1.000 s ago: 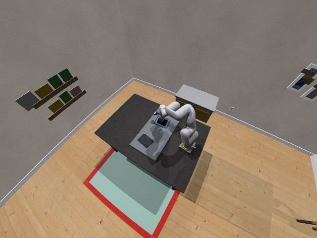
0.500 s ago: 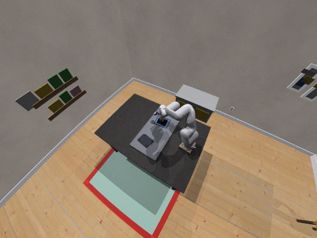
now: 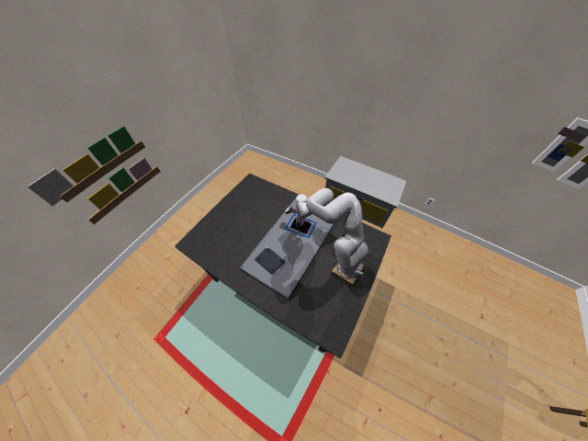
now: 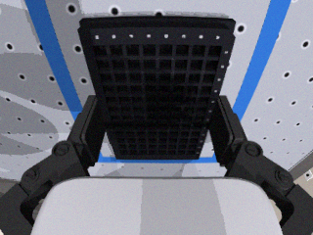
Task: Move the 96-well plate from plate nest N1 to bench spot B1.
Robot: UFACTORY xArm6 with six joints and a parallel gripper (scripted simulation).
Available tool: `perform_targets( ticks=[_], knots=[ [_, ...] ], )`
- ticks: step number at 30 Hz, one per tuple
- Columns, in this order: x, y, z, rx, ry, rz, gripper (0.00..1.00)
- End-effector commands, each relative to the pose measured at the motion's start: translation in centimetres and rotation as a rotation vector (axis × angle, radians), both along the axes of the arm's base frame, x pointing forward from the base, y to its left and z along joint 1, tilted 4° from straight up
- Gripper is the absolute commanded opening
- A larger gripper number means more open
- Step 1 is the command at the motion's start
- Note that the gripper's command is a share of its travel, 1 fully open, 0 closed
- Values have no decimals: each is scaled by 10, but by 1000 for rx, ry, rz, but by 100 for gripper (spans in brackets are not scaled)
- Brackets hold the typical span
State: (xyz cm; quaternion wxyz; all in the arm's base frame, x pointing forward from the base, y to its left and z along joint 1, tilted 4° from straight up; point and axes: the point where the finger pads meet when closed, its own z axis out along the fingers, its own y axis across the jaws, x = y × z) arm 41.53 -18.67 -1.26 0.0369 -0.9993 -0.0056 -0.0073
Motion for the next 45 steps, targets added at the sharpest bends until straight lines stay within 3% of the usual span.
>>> perform_targets(
  ticks=[1,8,9,45],
  knots=[
    [2,-1,1,-2,-4,0,0],
    [2,-1,0,-2,-4,0,0],
    [2,-1,-1,-2,-4,0,100],
    [1,-1,5,-2,-4,0,100]
  ],
)
